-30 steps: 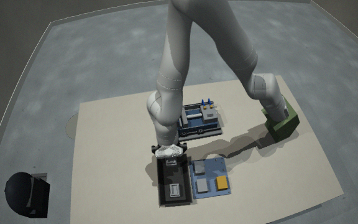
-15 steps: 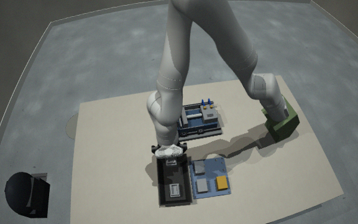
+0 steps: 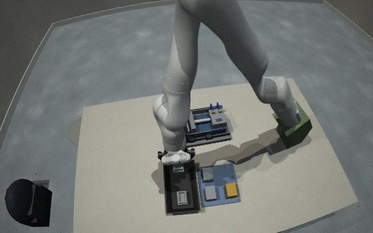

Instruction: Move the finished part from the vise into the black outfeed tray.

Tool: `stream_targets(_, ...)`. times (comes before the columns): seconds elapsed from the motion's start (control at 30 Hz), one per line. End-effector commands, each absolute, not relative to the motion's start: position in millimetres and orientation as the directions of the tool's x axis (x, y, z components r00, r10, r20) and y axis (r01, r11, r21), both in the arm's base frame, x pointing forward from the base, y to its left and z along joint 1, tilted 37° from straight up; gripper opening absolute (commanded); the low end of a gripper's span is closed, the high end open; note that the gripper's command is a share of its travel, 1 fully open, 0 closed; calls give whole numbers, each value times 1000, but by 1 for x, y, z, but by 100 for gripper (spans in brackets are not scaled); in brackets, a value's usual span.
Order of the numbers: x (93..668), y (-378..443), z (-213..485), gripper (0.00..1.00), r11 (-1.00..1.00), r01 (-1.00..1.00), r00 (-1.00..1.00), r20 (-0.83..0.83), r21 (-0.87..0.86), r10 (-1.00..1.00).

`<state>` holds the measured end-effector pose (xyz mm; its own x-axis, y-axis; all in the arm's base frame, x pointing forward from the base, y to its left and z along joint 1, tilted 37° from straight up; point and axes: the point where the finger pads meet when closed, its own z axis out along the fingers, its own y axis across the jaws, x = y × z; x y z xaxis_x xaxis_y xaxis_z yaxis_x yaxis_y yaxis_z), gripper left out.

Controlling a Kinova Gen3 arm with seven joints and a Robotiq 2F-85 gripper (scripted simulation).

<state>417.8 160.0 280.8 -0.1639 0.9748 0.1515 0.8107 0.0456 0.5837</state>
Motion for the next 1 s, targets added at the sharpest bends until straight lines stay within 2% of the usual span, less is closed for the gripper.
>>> stream_targets(0.0,419,160,282,0,46,811,-161,148,583,976)
stream_targets(0.97,416,162,284,0,48,810,-163,146,584,976)
